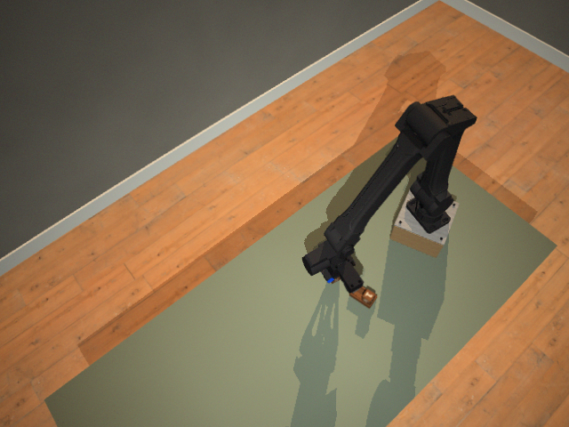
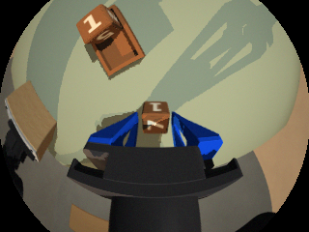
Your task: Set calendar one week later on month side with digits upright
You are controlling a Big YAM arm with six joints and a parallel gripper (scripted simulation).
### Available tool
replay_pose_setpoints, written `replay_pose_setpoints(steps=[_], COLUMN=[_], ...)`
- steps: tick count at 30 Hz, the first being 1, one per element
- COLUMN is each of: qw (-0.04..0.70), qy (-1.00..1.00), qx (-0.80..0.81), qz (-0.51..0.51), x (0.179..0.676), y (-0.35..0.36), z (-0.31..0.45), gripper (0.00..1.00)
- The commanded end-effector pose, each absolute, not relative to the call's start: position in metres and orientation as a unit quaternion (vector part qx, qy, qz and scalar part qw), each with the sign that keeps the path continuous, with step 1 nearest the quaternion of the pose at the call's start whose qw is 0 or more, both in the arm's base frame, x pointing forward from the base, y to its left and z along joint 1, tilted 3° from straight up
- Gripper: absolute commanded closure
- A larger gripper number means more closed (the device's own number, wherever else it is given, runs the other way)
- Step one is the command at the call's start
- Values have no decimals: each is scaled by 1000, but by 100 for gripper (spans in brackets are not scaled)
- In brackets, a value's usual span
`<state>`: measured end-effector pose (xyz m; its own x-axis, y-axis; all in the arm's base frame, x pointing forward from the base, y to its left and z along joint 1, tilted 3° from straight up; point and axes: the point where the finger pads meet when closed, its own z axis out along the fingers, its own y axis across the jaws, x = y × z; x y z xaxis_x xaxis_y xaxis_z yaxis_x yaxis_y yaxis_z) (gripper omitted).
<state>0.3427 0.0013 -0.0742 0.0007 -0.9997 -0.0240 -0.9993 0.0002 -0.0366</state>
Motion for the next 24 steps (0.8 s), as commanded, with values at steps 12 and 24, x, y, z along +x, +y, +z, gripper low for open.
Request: replay_pose_setpoints(steps=[12,24], qw=[43,43], qy=[703,707], qx=[-709,-706], qz=[-24,-25], x=[365,362], y=[1,-4], z=[-14,36], gripper=[54,54])
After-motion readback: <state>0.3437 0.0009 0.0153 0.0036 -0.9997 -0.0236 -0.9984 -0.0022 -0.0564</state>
